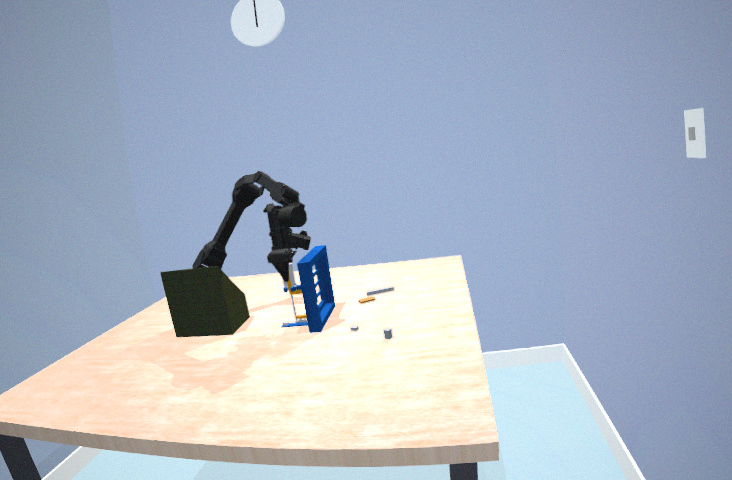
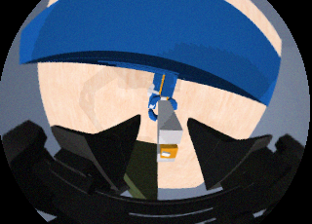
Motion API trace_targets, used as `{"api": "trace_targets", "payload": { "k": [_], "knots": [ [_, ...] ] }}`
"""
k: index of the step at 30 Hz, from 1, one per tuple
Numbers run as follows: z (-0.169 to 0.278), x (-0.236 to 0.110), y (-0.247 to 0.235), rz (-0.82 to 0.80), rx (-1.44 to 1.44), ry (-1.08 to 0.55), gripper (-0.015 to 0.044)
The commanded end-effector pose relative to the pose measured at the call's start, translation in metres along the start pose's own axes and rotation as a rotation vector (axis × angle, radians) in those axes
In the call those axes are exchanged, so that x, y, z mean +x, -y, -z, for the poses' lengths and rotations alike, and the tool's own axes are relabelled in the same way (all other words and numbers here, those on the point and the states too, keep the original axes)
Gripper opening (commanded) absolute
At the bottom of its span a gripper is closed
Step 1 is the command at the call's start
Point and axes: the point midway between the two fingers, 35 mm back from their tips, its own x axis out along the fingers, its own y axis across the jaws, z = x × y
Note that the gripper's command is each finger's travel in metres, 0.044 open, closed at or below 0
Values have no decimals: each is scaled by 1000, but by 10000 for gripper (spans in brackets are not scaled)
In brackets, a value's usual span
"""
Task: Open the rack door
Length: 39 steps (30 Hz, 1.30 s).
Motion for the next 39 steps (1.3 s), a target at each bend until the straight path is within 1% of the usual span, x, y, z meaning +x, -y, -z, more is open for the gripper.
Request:
{"api": "trace_targets", "payload": {
  "k": [1, 29, 38, 39],
  "knots": [
    [-1, 0, -1, -4, -192, 3, 285],
    [-1, 1, -1, -2, -1570, 5, 285],
    [-1, 1, -1, -2, -1603, 5, 285],
    [-1, 1, -1, -2, -1603, 5, 278]
  ]
}}
